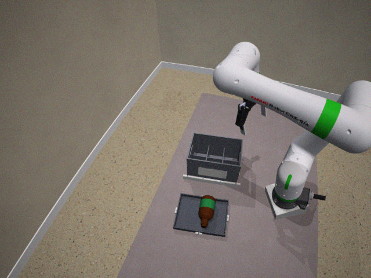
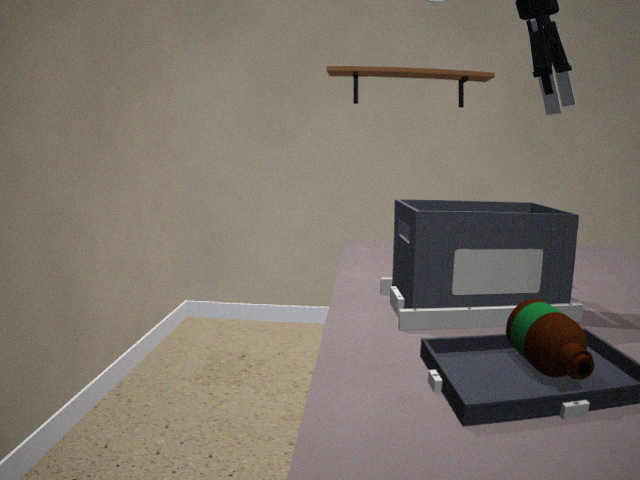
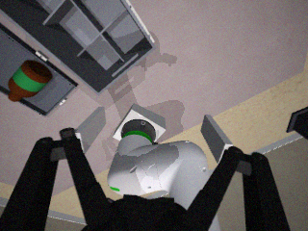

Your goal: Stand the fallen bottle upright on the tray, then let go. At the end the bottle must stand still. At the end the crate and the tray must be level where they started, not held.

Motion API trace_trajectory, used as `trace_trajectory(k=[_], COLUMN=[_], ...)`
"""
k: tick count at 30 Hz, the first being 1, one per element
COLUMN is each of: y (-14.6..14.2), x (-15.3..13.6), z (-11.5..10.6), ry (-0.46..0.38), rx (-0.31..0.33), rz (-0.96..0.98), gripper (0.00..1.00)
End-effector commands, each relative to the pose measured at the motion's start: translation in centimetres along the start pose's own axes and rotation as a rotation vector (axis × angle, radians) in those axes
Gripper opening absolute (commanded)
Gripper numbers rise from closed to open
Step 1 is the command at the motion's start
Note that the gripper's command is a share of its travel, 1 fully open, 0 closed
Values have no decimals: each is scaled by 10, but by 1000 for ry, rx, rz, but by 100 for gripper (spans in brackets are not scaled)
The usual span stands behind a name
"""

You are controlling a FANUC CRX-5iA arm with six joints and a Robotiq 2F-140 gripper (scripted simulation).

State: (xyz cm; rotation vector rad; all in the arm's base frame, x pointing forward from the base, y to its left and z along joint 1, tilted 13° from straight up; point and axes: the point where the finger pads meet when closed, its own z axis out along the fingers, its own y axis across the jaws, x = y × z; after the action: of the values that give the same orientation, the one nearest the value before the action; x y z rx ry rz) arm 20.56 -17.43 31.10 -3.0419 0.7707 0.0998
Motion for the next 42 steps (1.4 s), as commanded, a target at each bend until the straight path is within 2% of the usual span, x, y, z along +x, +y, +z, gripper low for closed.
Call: trace_trajectory(k=[1,21,31,34,36,42], y=[0,-4,-64,-64,-91,-126], x=[0,2,28,28,35,39], z=[0,1,12,12,17,23], ry=[0,4,50,50,69,93], rx=[0,-2,-21,-22,-29,-38], rz=[0,-26,-376,-380,-522,-706], gripper=[100,100,100,100,100,100])
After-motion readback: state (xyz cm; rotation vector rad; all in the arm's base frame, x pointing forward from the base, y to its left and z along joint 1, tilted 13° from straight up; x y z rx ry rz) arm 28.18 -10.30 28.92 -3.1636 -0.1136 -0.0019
